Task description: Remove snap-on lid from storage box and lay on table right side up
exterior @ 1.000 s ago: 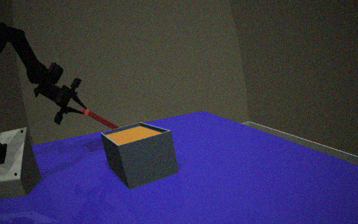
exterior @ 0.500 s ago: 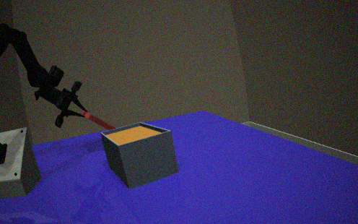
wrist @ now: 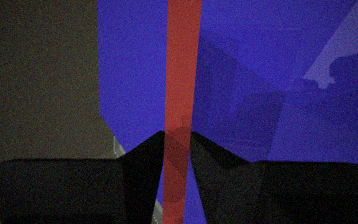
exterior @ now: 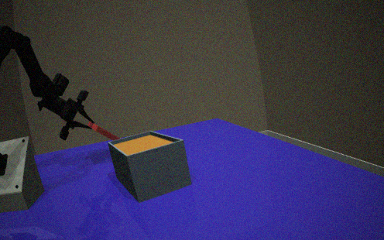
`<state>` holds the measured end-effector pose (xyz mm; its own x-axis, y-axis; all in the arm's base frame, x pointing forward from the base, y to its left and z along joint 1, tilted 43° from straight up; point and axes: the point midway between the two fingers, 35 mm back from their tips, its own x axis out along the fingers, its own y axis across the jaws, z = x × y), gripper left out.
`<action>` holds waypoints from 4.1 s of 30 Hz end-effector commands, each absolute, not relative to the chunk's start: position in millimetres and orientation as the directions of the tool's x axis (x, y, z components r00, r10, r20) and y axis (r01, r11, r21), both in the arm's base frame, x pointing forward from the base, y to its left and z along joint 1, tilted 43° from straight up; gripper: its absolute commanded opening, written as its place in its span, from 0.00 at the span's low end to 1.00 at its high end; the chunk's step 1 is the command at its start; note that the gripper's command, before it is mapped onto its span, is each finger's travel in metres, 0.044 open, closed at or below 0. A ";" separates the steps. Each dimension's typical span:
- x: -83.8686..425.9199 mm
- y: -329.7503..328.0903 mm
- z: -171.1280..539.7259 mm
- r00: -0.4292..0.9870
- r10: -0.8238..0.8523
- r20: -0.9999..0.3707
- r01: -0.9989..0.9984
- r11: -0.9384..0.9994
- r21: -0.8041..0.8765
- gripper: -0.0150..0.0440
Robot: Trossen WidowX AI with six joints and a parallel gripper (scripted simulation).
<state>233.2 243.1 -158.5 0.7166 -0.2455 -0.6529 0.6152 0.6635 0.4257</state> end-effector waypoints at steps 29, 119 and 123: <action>233.8 226.9 -176.3 0.721 -0.242 -0.649 0.610 0.667 0.428 0.25; 200.4 187.7 -202.4 0.720 -0.243 -0.650 0.611 0.667 0.426 1.00; 192.6 185.8 -200.7 0.719 -0.243 -0.651 0.611 0.667 0.426 1.00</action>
<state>198.2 188.2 -203.1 0.7182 -0.2412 -0.6527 0.6098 0.6700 0.4233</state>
